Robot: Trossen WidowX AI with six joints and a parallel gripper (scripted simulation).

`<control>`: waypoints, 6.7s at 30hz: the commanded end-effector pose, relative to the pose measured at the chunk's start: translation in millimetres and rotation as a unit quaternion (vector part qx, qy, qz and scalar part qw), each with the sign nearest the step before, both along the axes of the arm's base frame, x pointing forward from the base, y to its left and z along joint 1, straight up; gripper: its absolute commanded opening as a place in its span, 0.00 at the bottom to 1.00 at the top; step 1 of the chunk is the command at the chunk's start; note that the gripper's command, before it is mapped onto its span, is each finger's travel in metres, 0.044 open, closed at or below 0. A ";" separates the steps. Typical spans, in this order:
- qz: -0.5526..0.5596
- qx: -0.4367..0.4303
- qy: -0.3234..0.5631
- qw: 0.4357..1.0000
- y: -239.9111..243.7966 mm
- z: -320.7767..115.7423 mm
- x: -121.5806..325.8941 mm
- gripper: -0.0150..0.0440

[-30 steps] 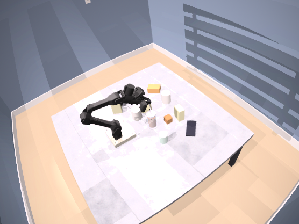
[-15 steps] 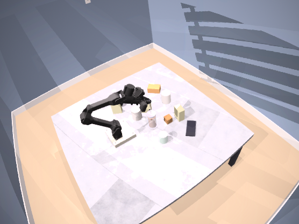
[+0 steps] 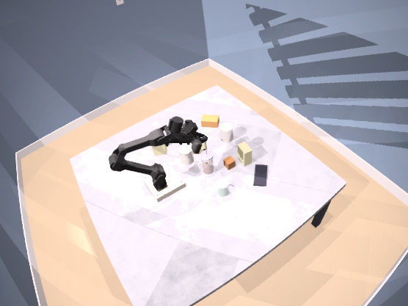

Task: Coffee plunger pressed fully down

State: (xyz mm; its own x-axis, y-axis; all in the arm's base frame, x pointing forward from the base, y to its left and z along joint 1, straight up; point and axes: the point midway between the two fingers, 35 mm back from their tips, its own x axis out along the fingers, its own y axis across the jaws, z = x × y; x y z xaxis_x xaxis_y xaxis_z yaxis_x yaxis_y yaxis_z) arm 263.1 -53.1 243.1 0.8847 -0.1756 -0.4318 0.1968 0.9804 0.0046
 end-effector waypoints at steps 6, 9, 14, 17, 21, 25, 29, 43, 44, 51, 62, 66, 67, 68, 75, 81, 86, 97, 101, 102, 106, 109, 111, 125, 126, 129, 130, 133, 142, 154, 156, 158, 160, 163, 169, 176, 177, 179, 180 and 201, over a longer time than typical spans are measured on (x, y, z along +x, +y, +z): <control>0.001 0.004 0.027 1.000 0.1 -33.6 0.3 0.46; 0.001 0.004 0.027 1.000 0.0 -38.6 0.9 0.46; 0.001 0.004 0.027 1.000 -0.2 -46.6 1.9 0.46; 0.001 0.004 0.027 1.000 -0.3 -51.5 2.4 0.46; 0.001 0.004 0.027 1.000 -0.4 -58.0 3.1 0.46; 0.001 0.004 0.027 1.000 -0.5 -64.5 3.8 0.46; 0.001 0.004 0.027 1.000 -0.7 -71.0 4.6 0.46; 0.001 0.004 0.027 1.000 -1.8 -92.1 10.8 0.46; 0.001 0.004 0.027 1.000 -1.9 -92.8 11.7 0.46; 0.001 0.004 0.027 1.000 -2.8 -92.7 17.2 0.46; 0.001 0.004 0.027 1.000 -3.4 -91.3 20.6 0.46; 0.001 0.004 0.027 1.000 -3.6 -90.9 21.8 0.46; 0.001 0.004 0.027 1.000 -3.6 -90.8 22.1 0.46; 0.001 0.004 0.027 1.000 -3.7 -90.7 22.3 0.46; 0.001 0.004 0.027 1.000 -3.9 -90.1 24.0 0.46; 0.001 0.004 0.027 1.000 -4.1 -89.7 25.2 0.46; 0.001 0.004 0.026 1.000 -4.3 -89.4 26.2 0.46; 0.001 0.004 0.026 1.000 -4.6 -88.8 28.2 0.46; 0.001 0.004 0.026 1.000 -4.7 -88.6 28.9 0.46; 0.001 0.004 0.026 1.000 -4.7 -88.6 29.1 0.46; 0.001 0.004 0.026 1.000 -4.8 -88.4 29.7 0.46; 0.001 0.004 0.026 1.000 -4.9 -88.2 30.2 0.46; 0.001 0.004 0.026 1.000 -4.9 -88.2 30.5 0.46; 0.001 0.004 0.026 1.000 -5.2 -87.8 32.6 0.46; 0.001 0.004 0.026 1.000 -5.2 -87.8 32.7 0.46; 0.001 0.004 0.026 1.000 -5.3 -87.7 33.2 0.46; 0.001 0.004 0.026 1.000 -5.3 -87.6 33.4 0.46; 0.001 0.004 0.026 1.000 -5.4 -87.6 33.8 0.46; 0.001 0.004 0.026 1.000 -5.6 -87.5 35.3 0.46; 0.001 0.004 0.026 1.000 -5.8 -87.3 37.1 0.46; 0.001 0.004 0.026 1.000 -5.8 -87.3 37.4 0.46; 0.001 0.004 0.026 1.000 -5.9 -87.2 37.7 0.46; 0.001 0.004 0.026 1.000 -5.9 -87.2 38.0 0.46; 0.001 0.004 0.026 1.000 -6.0 -87.2 38.5 0.46; 0.001 0.004 0.026 1.000 -6.1 -87.0 39.3 0.46; 0.001 0.004 0.026 1.000 -6.2 -86.9 40.3 0.46; 0.001 0.004 0.026 1.000 -6.2 -87.0 40.4 0.46; 0.002 0.002 0.017 1.000 -6.3 -81.3 40.6 0.46; 0.002 0.002 0.017 1.000 -6.3 -81.3 40.6 0.46; 0.002 0.002 0.017 1.000 -6.3 -81.3 40.6 1.00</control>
State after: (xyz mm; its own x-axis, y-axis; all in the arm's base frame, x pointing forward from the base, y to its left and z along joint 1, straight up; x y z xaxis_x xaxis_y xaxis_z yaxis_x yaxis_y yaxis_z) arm 304.1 -59.4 162.6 0.8717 -0.1709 -0.4592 0.1932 0.9812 0.0015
